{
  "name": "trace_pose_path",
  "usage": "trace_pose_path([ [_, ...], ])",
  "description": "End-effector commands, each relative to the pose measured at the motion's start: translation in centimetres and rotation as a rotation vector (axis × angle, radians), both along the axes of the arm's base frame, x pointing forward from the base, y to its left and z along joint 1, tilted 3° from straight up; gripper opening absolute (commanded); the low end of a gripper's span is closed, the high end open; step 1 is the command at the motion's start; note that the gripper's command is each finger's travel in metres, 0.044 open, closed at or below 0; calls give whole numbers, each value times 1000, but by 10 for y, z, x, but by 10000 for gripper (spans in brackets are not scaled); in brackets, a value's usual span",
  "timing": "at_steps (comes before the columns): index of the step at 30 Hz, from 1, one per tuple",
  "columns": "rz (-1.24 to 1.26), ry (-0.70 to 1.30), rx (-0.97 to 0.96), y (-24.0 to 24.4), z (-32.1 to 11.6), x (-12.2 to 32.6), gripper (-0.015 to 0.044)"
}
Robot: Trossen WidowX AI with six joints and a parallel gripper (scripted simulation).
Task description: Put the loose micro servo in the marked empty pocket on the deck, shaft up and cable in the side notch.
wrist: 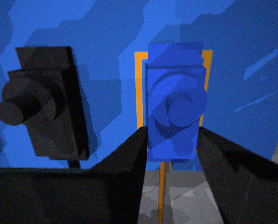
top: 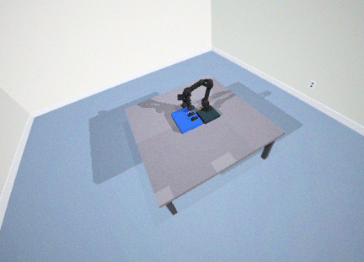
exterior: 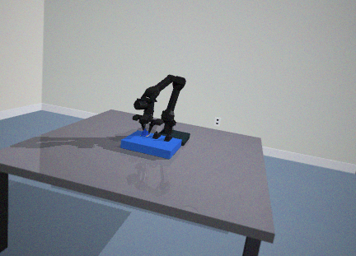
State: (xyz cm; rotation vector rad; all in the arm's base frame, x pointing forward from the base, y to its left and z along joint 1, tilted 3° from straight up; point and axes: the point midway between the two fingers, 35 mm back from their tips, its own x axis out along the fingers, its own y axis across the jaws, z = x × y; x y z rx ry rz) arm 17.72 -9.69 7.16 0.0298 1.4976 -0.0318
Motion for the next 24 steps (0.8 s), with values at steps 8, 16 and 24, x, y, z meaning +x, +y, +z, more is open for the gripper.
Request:
trace_pose_path([
  [8,-1,-1,1,2,35,-6,187],
  [16,-6,1,1,0,35,-1,240],
  [24,-6,-5,-3,-6,78,55,440],
])
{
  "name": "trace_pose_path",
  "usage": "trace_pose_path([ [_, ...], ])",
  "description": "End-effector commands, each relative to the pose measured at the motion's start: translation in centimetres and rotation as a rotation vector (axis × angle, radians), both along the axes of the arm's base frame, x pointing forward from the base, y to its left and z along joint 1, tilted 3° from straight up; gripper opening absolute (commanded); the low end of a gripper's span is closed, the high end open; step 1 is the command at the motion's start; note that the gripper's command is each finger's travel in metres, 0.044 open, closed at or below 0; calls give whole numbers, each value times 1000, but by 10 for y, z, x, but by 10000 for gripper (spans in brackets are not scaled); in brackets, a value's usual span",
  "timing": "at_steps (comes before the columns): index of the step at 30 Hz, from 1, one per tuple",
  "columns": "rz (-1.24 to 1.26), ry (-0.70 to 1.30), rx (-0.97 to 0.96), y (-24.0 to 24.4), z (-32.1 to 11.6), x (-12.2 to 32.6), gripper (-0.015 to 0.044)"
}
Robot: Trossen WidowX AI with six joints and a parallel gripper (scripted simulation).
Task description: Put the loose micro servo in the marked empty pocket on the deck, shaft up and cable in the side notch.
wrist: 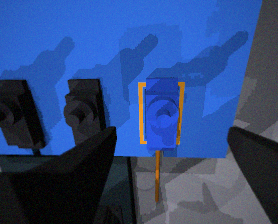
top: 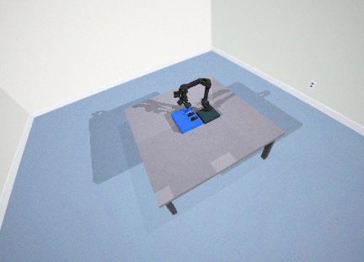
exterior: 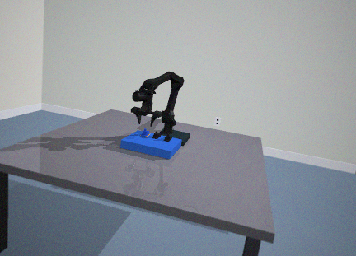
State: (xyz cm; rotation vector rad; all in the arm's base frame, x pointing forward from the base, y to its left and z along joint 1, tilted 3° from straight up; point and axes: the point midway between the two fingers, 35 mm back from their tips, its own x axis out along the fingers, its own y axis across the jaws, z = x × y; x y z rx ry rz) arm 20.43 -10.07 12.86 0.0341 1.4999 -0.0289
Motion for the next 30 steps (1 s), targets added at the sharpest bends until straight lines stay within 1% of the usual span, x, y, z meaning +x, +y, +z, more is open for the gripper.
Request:
trace_pose_path([
  [1,-4,-8,-7,-3,27,36,440],
  [5,-1,-11,-4,-1,47,68,440],
  [7,0,-12,-4,0,50,73,440],
  [12,0,-12,-4,0,52,73,440],
  [19,6,-14,-2,2,93,59,440],
  [30,6,-14,-2,2,95,59,440],
])
